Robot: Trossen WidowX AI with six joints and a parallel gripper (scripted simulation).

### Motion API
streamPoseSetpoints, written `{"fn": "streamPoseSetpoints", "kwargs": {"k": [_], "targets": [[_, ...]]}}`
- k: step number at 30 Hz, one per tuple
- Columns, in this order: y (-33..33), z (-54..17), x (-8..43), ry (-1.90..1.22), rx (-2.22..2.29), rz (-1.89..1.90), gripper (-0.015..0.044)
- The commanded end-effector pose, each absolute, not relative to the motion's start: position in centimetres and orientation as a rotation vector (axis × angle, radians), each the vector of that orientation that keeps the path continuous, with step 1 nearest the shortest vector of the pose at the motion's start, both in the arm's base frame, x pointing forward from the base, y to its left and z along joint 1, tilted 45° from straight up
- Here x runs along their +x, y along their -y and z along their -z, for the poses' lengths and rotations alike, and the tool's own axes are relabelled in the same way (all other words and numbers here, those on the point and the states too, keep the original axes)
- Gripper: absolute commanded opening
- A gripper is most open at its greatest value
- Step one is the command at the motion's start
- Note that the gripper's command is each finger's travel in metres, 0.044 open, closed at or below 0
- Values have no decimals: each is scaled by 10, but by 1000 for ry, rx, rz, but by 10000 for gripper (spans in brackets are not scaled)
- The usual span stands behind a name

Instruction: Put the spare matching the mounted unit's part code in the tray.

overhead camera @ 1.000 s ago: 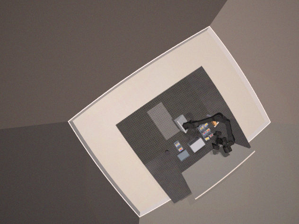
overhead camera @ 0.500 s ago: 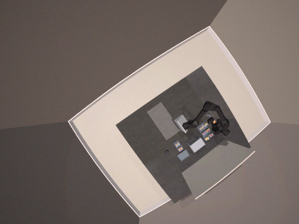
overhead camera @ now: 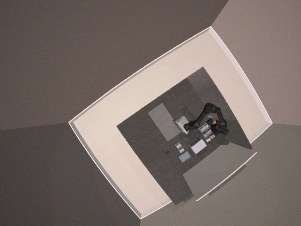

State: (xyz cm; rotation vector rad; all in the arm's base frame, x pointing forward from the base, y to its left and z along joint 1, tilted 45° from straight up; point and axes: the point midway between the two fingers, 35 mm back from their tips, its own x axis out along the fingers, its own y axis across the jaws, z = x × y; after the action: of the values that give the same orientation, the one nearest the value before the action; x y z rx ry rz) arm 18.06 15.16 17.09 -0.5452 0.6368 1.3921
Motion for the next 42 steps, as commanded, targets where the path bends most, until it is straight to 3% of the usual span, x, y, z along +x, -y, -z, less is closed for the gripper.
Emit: {"fn": "streamPoseSetpoints", "kwargs": {"k": [1,42], "targets": [[-154,-166,180,-649,-542,-1392,300],[-200,-120,186,-648,-541,-1392,300]]}}
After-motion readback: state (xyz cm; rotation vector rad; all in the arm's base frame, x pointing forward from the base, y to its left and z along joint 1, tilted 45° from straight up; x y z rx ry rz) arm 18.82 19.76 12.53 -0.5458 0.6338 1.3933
